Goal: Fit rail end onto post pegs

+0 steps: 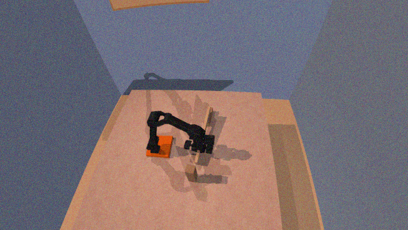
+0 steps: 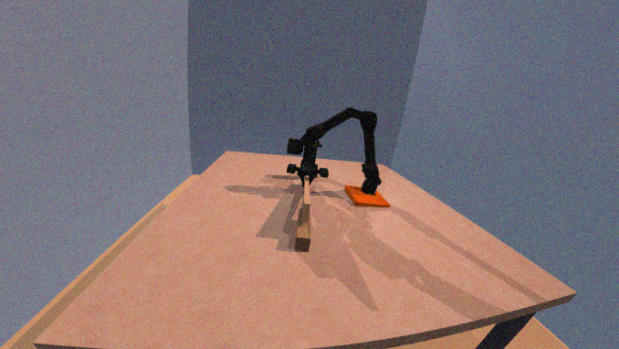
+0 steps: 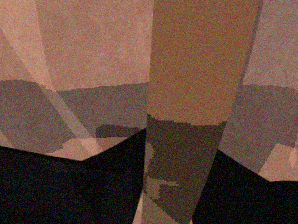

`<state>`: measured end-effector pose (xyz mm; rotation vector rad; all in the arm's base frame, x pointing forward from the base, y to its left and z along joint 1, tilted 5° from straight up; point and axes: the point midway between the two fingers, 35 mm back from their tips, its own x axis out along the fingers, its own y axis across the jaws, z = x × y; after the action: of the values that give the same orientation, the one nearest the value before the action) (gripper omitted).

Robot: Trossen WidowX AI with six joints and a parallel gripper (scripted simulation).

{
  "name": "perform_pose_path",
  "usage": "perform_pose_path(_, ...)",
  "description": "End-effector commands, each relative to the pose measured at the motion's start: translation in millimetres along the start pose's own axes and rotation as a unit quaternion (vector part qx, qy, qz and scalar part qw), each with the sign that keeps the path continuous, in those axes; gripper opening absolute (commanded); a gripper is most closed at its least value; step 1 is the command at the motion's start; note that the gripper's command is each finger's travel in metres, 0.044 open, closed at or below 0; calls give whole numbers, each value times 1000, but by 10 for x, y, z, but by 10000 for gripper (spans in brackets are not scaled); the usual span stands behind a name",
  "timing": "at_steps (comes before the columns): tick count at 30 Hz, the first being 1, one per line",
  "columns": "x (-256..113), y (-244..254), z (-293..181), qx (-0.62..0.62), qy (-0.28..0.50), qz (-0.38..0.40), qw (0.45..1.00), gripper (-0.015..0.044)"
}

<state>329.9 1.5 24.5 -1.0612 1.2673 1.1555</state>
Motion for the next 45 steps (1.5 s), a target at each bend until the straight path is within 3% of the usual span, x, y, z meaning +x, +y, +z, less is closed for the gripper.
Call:
perform_pose_path(1,0,0,-1,1,2,0,1000,0)
perform_pose_path(45,-227,-44,2,1,2,0,1000,0)
